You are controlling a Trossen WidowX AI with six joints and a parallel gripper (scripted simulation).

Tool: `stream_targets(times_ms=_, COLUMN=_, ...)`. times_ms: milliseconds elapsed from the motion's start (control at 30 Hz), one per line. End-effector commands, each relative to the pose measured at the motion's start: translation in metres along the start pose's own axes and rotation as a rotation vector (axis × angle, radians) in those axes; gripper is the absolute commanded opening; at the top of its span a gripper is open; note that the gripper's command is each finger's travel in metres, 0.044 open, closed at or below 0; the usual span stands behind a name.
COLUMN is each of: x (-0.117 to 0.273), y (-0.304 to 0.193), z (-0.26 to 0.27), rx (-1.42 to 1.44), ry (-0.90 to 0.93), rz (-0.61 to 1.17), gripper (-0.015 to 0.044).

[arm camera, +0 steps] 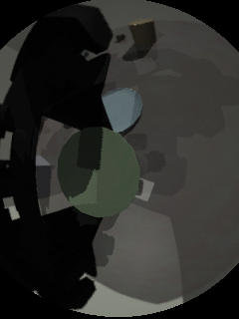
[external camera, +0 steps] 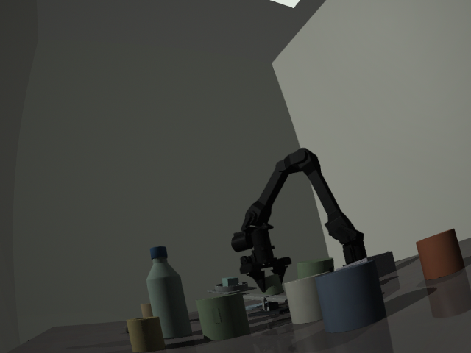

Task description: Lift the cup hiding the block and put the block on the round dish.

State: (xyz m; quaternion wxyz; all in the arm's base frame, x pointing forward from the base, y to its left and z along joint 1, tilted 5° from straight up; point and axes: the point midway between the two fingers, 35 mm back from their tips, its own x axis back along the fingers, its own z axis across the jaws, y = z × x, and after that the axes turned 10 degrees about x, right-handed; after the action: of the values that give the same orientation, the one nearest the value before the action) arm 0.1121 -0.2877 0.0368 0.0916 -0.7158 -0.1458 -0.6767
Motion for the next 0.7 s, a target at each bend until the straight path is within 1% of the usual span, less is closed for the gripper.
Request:
stream_targets(times_ms=0, x=-0.005, y=-0.001, z=-0.001, rx=0.003, ry=-0.003, rz=0.001, gripper=0.0)
stream_targets(times_ms=333, x=-0.021, y=-0.001, z=-0.001, rx=0.003, ry=-0.003, rz=0.002, gripper=0.0)
stream_targets(times_ms=367, x=-0.015, y=0.001, z=0.0, rx=0.0, ry=0.0, rz=-0.003, gripper=0.0026)
stream_targets(times_ms=667, x=-0.015, y=0.001, z=0.0, rx=0.0, ry=0.0, rz=-0.003, gripper=0.0262)
